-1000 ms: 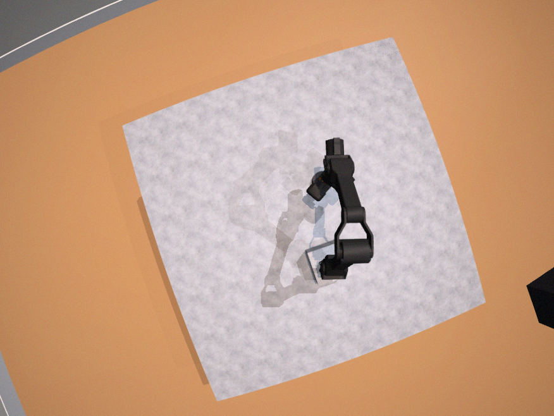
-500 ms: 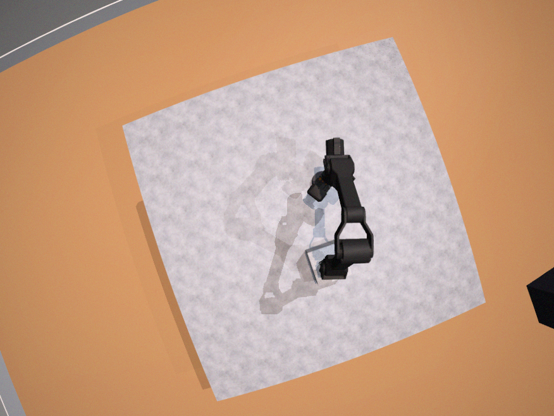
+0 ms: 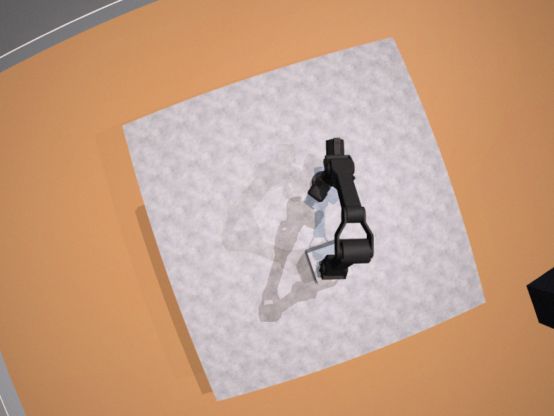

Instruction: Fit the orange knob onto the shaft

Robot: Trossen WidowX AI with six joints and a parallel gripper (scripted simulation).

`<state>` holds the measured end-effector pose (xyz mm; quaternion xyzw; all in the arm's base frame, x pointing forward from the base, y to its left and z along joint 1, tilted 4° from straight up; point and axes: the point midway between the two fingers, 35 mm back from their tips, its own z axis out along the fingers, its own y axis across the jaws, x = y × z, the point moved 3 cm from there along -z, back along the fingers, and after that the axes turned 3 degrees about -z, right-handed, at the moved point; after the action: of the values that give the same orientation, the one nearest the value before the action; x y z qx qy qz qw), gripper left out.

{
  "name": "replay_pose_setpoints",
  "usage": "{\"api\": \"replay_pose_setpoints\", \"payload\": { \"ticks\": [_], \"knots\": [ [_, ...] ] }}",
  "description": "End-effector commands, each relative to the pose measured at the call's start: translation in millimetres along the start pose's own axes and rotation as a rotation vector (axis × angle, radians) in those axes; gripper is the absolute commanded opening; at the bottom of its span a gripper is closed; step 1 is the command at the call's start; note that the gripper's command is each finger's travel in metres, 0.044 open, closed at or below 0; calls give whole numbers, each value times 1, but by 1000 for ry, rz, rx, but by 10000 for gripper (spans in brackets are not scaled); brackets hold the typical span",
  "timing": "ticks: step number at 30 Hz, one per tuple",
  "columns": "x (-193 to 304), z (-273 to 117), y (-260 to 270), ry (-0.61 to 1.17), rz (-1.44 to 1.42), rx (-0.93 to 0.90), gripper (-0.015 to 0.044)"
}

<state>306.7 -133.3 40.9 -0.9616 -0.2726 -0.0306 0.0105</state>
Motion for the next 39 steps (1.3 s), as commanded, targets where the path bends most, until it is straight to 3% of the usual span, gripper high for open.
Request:
{"api": "replay_pose_setpoints", "payload": {
  "ticks": [1,2,19,29,35,39],
  "knots": [
    [0,0,0,0,-2,1,0],
    [0,0,0,0,-2,1,0],
    [0,0,0,0,-2,1,440],
    [0,-3,0,0,-2,0,440],
    [0,-92,1,0,0,-1,440],
    [1,-95,2,0,0,-1,440]
  ]
}}
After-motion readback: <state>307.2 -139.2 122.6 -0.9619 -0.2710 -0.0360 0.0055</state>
